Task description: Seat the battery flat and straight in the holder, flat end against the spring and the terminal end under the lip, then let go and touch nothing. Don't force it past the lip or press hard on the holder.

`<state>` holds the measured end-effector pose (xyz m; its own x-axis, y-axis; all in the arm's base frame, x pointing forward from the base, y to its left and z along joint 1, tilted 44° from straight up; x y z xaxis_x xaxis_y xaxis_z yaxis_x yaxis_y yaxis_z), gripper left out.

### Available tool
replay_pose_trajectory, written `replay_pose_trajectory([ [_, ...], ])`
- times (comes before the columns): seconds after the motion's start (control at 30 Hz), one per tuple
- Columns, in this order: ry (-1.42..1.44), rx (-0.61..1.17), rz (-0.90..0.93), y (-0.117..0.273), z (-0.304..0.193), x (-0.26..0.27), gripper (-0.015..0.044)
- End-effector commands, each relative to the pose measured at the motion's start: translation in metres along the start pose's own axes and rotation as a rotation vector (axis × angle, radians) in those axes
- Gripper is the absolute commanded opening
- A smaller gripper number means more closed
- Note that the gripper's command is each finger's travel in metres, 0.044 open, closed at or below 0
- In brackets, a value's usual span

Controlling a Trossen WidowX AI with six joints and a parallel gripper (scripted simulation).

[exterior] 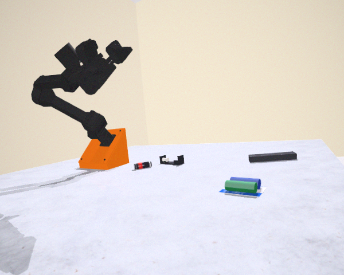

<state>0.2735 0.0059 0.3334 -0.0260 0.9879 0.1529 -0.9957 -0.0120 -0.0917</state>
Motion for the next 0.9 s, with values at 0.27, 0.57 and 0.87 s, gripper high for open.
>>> replay_pose_trajectory([
  [0.27,0.231,0.600,-0.154,-0.018,-0.136,-0.009,0.0234],
  [0.57,0.816,1.354,-0.192,0.046,-0.261,-0.027,0.0234],
  [0.87,1.294,1.744,-0.112,0.095,-0.286,-0.042,0.0234],
])
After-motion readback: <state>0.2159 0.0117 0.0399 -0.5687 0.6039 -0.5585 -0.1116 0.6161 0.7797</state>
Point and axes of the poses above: the point midway between the two fingers, 35 mm back from their tips, its own y axis back along the fingers, its own x axis across the jaws, z = x × y, the point moved 4 cm from there along y, back along the fingers, and after that the axes turned 10 degrees about -y, right-handed, at the moved point
